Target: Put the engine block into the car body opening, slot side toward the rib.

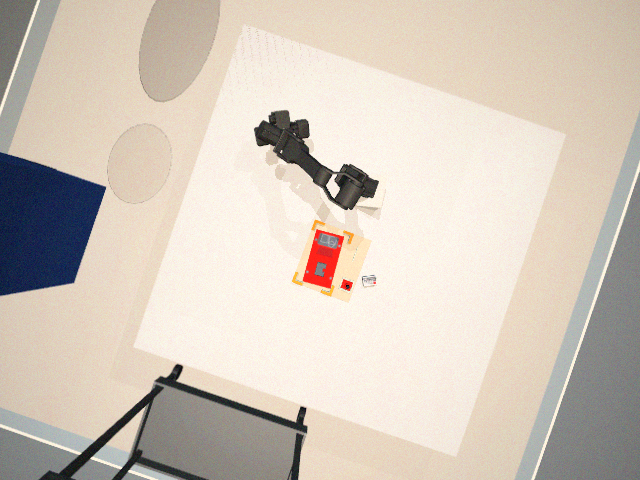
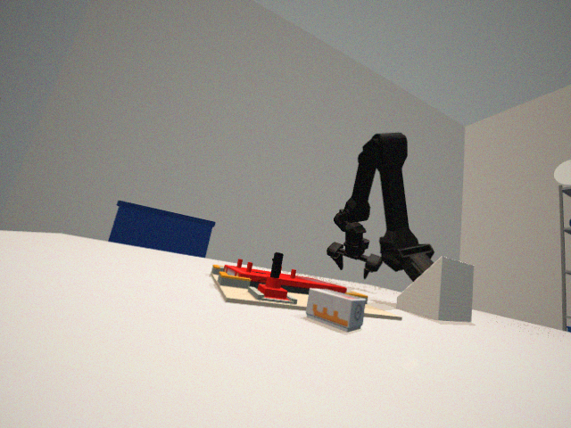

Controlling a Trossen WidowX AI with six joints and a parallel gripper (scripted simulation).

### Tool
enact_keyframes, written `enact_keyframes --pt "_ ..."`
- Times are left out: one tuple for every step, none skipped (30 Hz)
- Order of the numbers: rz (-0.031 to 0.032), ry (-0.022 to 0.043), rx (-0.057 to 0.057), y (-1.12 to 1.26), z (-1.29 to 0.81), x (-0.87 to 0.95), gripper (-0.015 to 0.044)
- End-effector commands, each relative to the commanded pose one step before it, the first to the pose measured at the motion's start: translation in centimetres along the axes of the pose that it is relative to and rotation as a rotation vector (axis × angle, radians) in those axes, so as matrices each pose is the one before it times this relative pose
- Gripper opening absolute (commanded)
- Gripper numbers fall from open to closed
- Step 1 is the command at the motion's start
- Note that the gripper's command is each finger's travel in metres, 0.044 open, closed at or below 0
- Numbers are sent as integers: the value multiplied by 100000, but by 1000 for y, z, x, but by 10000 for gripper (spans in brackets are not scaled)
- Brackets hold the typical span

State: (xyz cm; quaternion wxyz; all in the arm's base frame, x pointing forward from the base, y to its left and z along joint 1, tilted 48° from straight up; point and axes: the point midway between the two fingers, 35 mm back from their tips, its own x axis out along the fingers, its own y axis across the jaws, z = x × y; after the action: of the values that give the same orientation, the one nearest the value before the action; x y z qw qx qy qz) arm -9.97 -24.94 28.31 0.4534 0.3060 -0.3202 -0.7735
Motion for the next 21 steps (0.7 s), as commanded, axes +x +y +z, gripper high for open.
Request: enact_keyframes --pt "1692 2108 -3863 1014 -337 64 440" --pt "494 790 -1063 251 -157 33 440" --pt "501 785 -1065 253 -156 33 440" --pt "508 781 -1067 254 -154 33 440" --pt "515 776 -1068 256 -153 33 440" --pt "521 771 -1070 258 -152 33 440" --pt "557 808 -1131 274 -158 35 440" --pt "568 808 -1140 278 -158 35 440" --pt "575 802 -1142 280 -156 35 440" --pt "583 796 -1144 281 -154 35 440" --pt "590 790 -1146 283 -153 35 440" --pt "597 784 -1148 285 -151 35 440" --pt "604 778 -1150 287 -149 35 440" --pt "611 772 -1152 289 -147 35 440" --pt "618 766 -1154 291 -146 35 440" --pt "625 760 -1155 293 -144 35 440" --pt "632 754 -1157 295 -142 35 440" --pt "639 748 -1159 296 -140 35 440" --pt "646 741 -1161 298 -138 35 440" --pt "652 735 -1163 300 -136 35 440" --pt "659 728 -1165 302 -134 35 440"
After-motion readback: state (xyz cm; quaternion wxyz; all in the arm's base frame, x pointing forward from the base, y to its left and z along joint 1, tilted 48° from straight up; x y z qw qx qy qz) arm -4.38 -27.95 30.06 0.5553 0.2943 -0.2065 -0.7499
